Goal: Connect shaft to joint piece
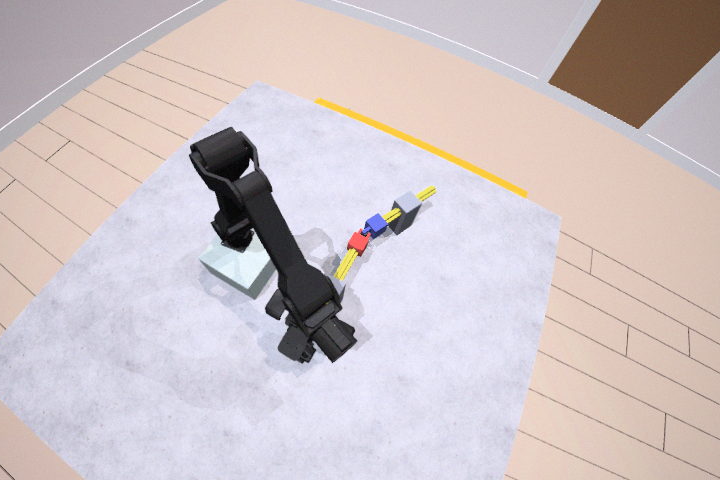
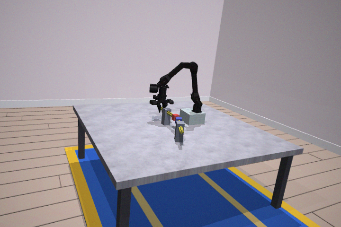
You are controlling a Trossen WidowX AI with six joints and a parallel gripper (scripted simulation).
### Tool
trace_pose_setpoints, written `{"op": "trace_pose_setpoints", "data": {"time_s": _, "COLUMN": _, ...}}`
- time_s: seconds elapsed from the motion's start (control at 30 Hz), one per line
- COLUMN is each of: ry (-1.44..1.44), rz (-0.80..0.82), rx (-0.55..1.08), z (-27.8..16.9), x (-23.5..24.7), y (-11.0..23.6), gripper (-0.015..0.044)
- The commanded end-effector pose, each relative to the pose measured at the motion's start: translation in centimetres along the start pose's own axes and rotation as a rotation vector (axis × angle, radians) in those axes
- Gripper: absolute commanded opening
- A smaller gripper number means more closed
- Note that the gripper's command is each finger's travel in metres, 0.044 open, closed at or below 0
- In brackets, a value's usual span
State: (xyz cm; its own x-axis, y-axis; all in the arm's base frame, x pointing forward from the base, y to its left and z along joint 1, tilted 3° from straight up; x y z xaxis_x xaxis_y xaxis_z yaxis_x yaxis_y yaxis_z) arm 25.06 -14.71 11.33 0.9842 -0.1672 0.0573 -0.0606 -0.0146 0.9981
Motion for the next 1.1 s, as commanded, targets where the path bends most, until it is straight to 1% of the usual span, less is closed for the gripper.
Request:
{"op": "trace_pose_setpoints", "data": {"time_s": 0.0, "ry": 0.003, "rz": 0.009, "rx": 0.008, "z": -0.67, "x": -0.06, "y": -0.02, "gripper": 0.0}}
{"op": "trace_pose_setpoints", "data": {"time_s": 0.43, "ry": -0.001, "rz": 0.001, "rx": 0.0, "z": -0.36, "x": -0.01, "y": 0.01, "gripper": 0.0}}
{"op": "trace_pose_setpoints", "data": {"time_s": 0.5, "ry": -0.001, "rz": 0.001, "rx": 0.0, "z": -0.36, "x": -0.01, "y": 0.01, "gripper": 0.0053}}
{"op": "trace_pose_setpoints", "data": {"time_s": 0.53, "ry": -0.001, "rz": 0.001, "rx": 0.0, "z": -0.36, "x": -0.01, "y": 0.01, "gripper": 0.0067}}
{"op": "trace_pose_setpoints", "data": {"time_s": 0.7, "ry": -0.001, "rz": 0.001, "rx": 0.0, "z": -0.36, "x": -0.01, "y": 0.01, "gripper": 0.0067}}
{"op": "trace_pose_setpoints", "data": {"time_s": 1.07, "ry": -0.001, "rz": 0.001, "rx": 0.0, "z": -0.36, "x": -0.01, "y": 0.01, "gripper": 0.0356}}
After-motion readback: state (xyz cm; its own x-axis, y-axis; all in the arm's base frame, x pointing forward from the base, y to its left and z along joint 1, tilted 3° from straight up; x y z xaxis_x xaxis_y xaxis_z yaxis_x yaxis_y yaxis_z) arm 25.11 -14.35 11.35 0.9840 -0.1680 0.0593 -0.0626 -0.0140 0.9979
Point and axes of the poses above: the point midway between the two fingers, 35 mm back from their tips, its own y axis back along the fingers, its own x axis across the jaws, z = x × y, the point moved 9 cm from there along y, back along the fingers
